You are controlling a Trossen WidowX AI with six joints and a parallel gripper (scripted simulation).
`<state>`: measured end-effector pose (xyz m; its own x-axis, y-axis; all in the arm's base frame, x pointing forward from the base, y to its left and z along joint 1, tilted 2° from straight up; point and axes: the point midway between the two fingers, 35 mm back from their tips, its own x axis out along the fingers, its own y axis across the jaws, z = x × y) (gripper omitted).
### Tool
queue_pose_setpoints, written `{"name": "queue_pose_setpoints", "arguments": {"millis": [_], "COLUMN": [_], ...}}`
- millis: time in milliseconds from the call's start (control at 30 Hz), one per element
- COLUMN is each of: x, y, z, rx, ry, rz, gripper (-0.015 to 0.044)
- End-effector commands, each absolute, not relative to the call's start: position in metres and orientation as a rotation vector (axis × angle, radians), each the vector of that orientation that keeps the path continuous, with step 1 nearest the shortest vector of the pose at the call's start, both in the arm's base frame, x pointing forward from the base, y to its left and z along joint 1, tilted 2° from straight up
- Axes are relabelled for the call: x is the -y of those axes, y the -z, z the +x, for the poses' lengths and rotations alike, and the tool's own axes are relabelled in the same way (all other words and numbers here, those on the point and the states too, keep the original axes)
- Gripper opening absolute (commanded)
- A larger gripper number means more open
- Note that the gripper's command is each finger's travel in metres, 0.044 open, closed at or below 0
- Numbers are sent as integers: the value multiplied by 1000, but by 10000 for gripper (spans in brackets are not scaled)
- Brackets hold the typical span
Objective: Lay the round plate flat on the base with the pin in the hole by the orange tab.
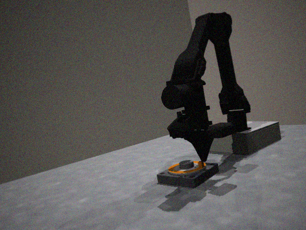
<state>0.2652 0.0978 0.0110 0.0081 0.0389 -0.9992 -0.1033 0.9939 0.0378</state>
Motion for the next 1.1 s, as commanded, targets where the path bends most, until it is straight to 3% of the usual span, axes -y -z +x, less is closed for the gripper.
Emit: {"name": "queue_pose_setpoints", "arguments": {"millis": [0,300,1067], "x": [-100,-96,-96], "y": [-11,-55,-48], "z": [268,265,267], "rx": [-1557,-1557,-1551], "ry": [-111,-111,-107], "rz": [-44,-44,-43], "gripper": [0,0,0]}}
